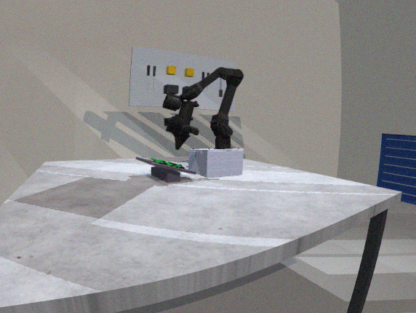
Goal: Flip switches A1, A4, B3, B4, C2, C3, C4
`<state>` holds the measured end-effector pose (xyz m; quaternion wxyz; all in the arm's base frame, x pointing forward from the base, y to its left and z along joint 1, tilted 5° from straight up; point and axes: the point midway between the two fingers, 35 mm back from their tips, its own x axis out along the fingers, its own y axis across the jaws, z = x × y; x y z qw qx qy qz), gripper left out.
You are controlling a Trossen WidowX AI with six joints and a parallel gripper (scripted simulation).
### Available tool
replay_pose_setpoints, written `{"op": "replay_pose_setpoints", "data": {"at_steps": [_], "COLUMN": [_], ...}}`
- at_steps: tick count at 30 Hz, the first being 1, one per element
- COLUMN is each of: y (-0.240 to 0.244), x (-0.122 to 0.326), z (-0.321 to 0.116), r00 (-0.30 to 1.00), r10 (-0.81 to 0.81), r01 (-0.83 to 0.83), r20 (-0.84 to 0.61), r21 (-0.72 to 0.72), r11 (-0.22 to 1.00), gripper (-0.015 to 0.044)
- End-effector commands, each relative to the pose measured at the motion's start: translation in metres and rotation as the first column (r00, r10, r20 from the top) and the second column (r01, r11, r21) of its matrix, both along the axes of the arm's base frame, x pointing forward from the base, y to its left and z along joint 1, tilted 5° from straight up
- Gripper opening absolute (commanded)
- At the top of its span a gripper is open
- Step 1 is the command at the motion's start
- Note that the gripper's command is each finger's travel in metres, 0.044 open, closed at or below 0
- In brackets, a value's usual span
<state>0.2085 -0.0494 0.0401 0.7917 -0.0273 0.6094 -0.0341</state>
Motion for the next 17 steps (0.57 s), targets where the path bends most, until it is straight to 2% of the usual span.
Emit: {"op": "replay_pose_setpoints", "data": {"at_steps": [1, 5, 17], "y": [0.015, 0.038, 0.038], "x": [0.021, 0.044, 0.044], "z": [0.012, 0.019, 0.019], "r00": [1.000, 1.000, 1.000], "r10": [0.001, 0.002, 0.002], "r01": [-0.001, -0.002, -0.002], "r20": [0.009, 0.012, 0.012], "r21": [0.000, 0.002, 0.002], "r11": [1.000, 1.000, 1.000], "gripper": [0.0000, 0.0000, 0.0000]}}
